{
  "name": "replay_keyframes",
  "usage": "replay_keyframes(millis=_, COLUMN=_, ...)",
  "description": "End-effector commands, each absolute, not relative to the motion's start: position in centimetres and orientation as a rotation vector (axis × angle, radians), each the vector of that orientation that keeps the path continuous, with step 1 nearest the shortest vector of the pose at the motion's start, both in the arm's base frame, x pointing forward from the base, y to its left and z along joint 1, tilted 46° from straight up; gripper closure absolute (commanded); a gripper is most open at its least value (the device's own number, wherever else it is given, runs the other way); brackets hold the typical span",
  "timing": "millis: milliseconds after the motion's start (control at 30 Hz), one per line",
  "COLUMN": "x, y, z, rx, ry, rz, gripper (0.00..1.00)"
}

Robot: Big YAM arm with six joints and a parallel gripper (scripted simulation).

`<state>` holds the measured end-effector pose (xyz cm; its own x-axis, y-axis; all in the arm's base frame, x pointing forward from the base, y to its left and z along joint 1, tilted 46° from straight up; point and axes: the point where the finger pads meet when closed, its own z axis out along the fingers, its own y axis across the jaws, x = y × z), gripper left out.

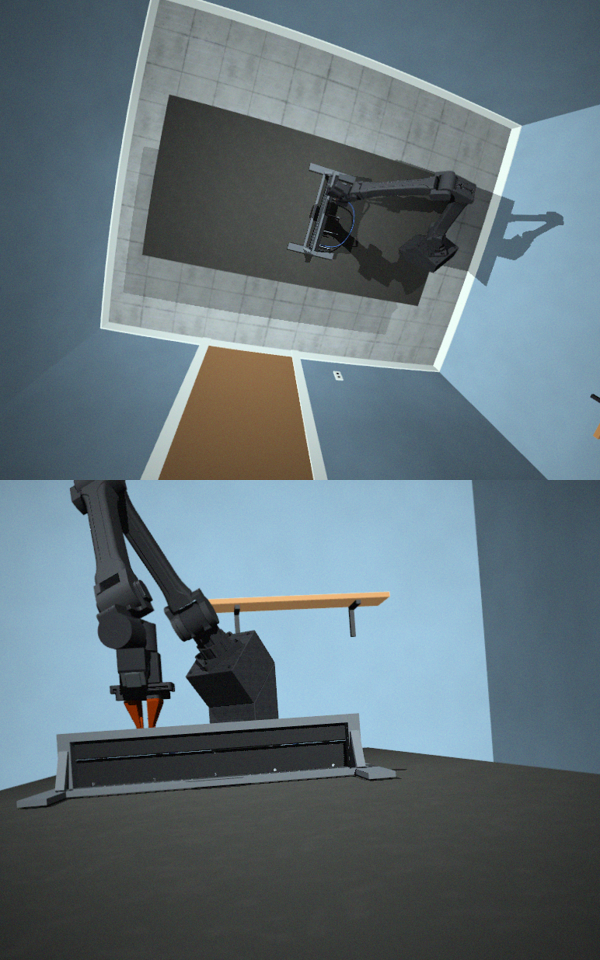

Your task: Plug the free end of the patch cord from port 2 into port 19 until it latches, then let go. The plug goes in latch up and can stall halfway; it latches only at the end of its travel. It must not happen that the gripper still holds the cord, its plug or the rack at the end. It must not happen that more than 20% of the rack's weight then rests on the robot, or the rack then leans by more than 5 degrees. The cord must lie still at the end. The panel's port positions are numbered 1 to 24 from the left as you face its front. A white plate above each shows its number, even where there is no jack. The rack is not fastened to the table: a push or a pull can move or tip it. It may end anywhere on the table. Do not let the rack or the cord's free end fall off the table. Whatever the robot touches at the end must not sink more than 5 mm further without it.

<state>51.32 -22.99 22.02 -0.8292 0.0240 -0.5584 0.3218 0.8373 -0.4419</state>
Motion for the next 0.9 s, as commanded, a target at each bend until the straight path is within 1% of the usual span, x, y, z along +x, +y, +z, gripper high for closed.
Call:
replay_keyframes(millis=0, x=52.35, y=-22.53, z=23.9, rx=0.257, ry=2.431, rz=-0.717, gripper=1.0)
replay_keyframes(millis=867, x=52.03, y=-22.05, z=23.89, rx=0.252, ry=2.431, rz=-0.716, gripper=1.0)
